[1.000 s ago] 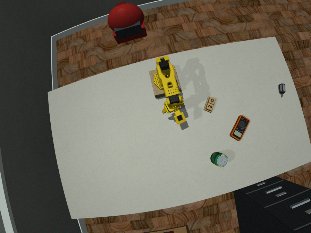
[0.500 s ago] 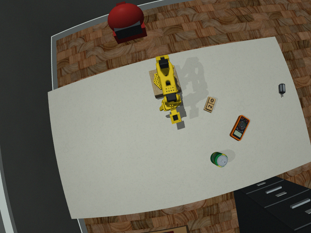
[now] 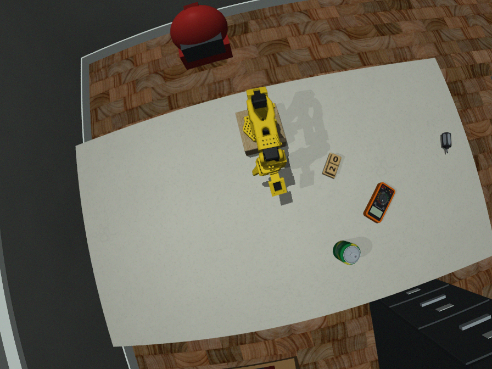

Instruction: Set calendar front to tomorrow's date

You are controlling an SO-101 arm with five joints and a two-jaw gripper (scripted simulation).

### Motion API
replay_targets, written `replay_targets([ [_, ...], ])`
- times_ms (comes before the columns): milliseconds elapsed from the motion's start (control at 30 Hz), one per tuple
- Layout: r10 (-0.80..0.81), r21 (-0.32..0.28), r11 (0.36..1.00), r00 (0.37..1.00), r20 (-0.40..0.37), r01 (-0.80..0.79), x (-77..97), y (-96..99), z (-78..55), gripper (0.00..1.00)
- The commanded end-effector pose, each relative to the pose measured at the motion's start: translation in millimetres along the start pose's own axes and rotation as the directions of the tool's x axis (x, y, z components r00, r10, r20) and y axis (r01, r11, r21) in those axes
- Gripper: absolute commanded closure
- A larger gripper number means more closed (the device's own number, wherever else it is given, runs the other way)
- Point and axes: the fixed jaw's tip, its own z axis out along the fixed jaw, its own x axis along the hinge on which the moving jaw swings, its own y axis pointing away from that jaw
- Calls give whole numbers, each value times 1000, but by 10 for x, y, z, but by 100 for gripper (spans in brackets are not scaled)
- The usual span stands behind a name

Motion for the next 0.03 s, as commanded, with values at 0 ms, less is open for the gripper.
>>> replay_targets([
  [0,20,-2,1000,1000,-13,-20,38,-11,7,64],
])
